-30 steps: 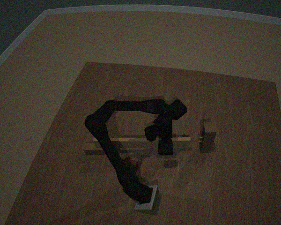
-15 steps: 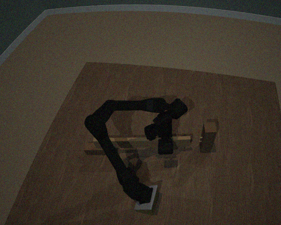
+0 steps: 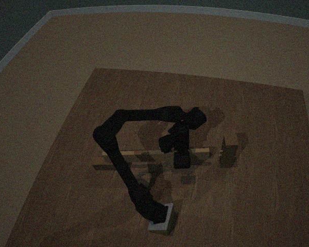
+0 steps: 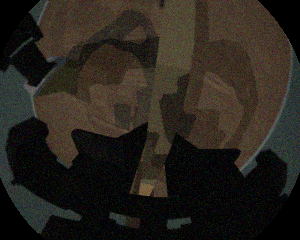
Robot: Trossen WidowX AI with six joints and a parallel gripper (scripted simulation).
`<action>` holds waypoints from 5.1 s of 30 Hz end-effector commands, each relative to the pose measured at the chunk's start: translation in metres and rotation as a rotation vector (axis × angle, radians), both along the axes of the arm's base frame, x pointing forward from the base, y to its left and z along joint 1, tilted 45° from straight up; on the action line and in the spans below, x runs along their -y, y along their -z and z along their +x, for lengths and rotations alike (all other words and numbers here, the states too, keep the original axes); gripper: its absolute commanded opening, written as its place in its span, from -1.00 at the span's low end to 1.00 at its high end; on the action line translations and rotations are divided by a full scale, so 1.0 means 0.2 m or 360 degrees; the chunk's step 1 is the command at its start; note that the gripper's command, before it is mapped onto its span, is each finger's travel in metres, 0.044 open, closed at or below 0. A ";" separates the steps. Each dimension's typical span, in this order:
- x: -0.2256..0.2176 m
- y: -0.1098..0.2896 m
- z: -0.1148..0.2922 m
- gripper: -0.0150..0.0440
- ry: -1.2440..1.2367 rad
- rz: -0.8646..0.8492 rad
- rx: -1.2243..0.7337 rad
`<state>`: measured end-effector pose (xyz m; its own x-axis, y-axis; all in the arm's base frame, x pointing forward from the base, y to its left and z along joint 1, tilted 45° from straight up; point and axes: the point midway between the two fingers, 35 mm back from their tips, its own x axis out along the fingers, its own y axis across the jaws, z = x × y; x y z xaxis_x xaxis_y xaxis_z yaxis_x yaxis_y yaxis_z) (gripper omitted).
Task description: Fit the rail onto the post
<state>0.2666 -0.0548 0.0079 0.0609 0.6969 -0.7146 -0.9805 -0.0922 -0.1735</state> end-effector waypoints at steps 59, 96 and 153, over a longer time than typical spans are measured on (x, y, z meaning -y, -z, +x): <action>0.01 -0.01 0.00 -0.49 0.0012 -0.0005 0.0016; 0.03 0.02 0.00 -0.49 0.0012 -0.0005 0.0016; 0.09 0.07 0.02 -0.49 0.0012 -0.0007 0.0017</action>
<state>0.2700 -0.0687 -0.0045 0.0669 0.6973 -0.7137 -0.9800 -0.0886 -0.1784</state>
